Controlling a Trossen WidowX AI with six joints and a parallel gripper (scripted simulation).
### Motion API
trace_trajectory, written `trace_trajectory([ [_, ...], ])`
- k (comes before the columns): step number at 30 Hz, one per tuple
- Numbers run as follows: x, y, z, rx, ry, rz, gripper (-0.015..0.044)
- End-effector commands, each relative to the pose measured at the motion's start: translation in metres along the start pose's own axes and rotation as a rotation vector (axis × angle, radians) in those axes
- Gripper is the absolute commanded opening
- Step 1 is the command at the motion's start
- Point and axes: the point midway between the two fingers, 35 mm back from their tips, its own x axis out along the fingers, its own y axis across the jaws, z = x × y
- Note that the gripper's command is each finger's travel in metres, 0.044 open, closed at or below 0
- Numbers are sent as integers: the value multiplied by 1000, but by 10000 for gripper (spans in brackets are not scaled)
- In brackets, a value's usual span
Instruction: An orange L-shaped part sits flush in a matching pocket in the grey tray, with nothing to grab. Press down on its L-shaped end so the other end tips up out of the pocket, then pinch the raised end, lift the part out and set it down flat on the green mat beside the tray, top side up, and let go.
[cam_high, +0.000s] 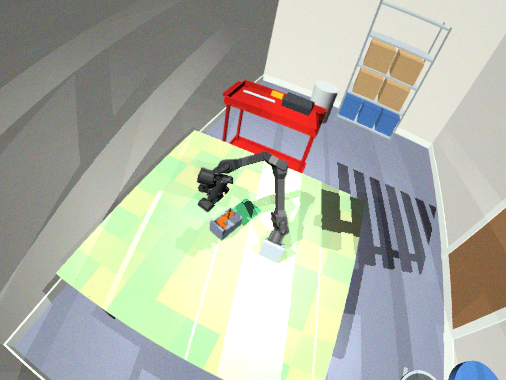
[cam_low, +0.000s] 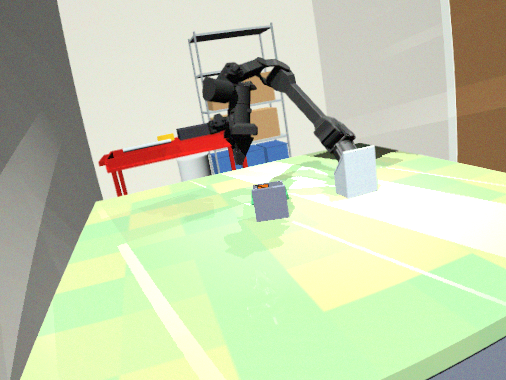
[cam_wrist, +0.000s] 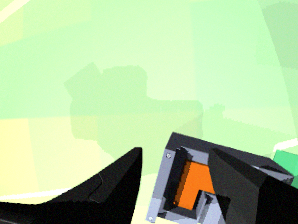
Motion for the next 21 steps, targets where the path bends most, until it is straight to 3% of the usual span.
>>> trace_trajectory([
  [1, 8, 18, -57, 211, 189, -180, 180],
  [15, 10, 18, -58, 211, 189, -179, 180],
  [21, 63, 10, -67, 211, 188, -180, 180],
])
